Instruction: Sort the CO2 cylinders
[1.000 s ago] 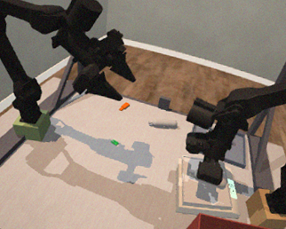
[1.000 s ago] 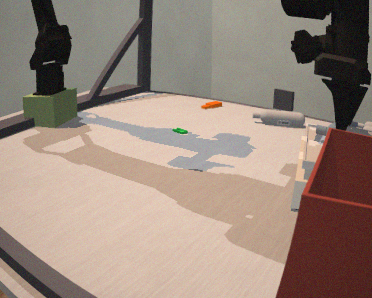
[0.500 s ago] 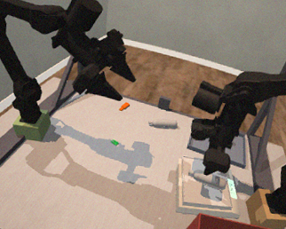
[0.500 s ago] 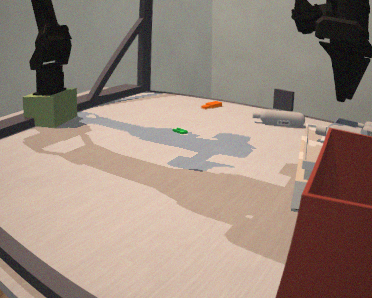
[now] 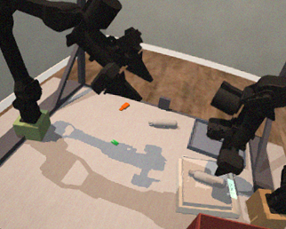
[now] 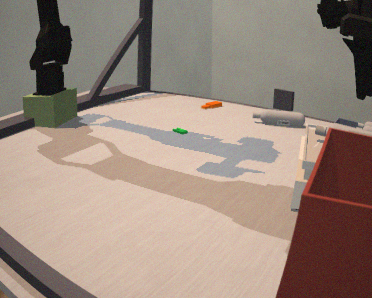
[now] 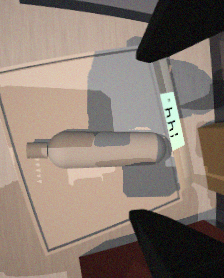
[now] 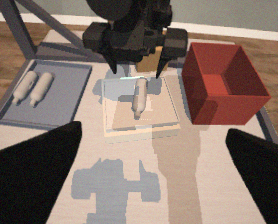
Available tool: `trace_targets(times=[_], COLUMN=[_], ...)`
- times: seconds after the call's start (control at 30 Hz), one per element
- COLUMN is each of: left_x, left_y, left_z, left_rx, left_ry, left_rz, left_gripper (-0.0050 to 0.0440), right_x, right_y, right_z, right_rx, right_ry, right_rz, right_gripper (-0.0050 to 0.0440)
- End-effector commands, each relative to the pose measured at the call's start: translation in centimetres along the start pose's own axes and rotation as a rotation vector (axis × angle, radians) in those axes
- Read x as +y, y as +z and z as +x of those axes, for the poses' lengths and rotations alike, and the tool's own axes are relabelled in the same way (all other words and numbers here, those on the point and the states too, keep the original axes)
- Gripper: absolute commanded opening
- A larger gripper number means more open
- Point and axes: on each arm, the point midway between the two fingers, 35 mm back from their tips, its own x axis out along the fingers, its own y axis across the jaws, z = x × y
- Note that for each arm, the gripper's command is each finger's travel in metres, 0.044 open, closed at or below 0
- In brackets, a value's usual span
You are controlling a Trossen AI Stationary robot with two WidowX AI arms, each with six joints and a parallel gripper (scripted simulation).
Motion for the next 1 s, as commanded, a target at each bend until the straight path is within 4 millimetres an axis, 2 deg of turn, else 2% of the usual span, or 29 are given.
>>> trace_targets(times=[0.0,0.27,0.33,0.5,0.7,0.97], left_x=[-0.6,-1.6,-1.6,-1.8,-2.0,-2.2], left_y=[-2.8,-7.9,-7.9,-10.0,-11.4,-11.5], left_z=[-0.4,0.2,0.2,0.3,0.4,0.3], left_rx=[-0.084,-0.178,-0.178,-0.239,-0.273,-0.283], left_ry=[-0.032,-0.079,-0.079,-0.095,-0.110,-0.118], left_rz=[0.061,0.154,0.154,0.198,0.225,0.230], left_gripper=[0.0440,0.0440,0.0440,0.0440,0.0440,0.0440], right_x=[0.2,0.5,0.5,0.6,0.6,0.6], right_y=[3.6,6.2,6.2,6.6,6.7,7.0], right_z=[2.7,7.1,7.1,8.6,8.7,8.3], right_rx=[-0.021,-0.022,-0.022,-0.018,-0.018,-0.028], right_ry=[0.001,0.006,0.006,0.008,0.007,0.007], right_rz=[-0.001,-0.004,-0.004,-0.004,-0.004,-0.004], right_gripper=[0.0440,0.0440,0.0440,0.0440,0.0440,0.0440])
